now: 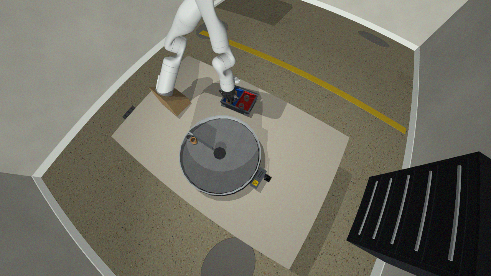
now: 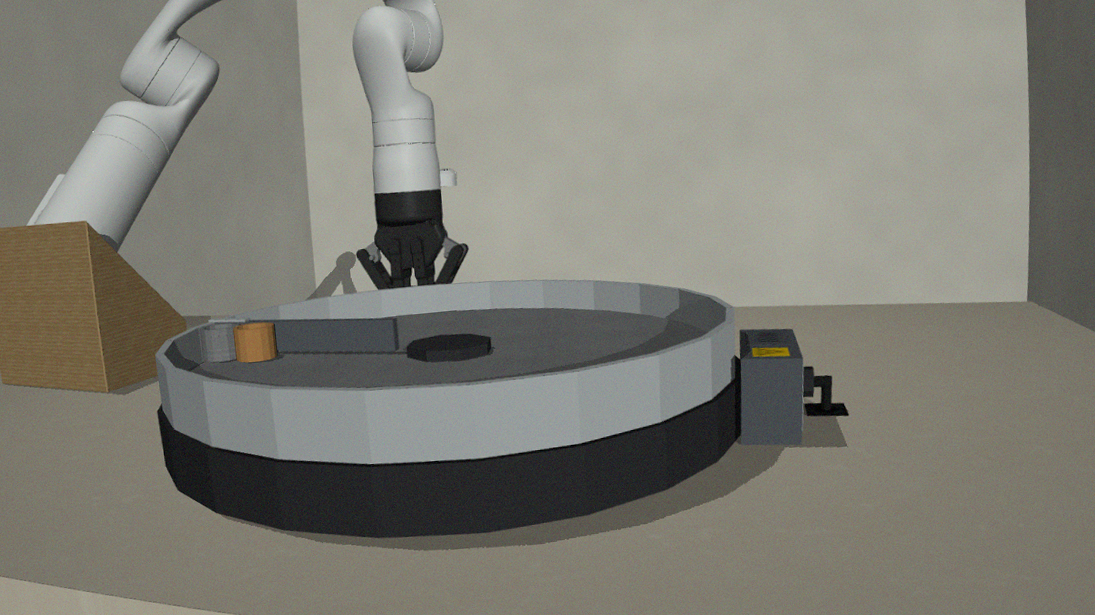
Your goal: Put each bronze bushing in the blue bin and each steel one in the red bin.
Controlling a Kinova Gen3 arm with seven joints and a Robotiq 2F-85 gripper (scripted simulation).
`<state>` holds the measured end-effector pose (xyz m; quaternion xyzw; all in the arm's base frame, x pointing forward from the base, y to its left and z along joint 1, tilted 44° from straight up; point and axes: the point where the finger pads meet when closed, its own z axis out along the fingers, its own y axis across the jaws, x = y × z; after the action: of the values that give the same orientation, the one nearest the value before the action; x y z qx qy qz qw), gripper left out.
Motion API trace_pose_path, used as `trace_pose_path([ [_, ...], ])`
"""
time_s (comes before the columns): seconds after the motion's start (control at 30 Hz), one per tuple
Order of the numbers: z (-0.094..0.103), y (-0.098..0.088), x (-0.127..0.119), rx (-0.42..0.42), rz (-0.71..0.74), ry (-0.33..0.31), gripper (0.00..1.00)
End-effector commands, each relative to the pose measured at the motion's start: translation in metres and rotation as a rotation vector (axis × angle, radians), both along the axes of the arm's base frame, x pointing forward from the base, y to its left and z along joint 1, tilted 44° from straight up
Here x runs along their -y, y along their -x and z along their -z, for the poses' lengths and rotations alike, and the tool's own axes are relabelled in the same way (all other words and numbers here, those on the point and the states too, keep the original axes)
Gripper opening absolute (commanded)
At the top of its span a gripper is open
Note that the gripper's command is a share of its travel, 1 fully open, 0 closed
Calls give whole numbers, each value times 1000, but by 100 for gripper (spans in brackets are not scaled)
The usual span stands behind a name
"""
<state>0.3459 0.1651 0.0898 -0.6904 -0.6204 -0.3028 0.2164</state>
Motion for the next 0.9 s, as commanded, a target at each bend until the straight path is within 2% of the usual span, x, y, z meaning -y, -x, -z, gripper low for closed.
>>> trace_pose_path([
  [0.0,0,0,0,1,1,0,16],
  [0.87,-6,0,6,0,1,0,16],
])
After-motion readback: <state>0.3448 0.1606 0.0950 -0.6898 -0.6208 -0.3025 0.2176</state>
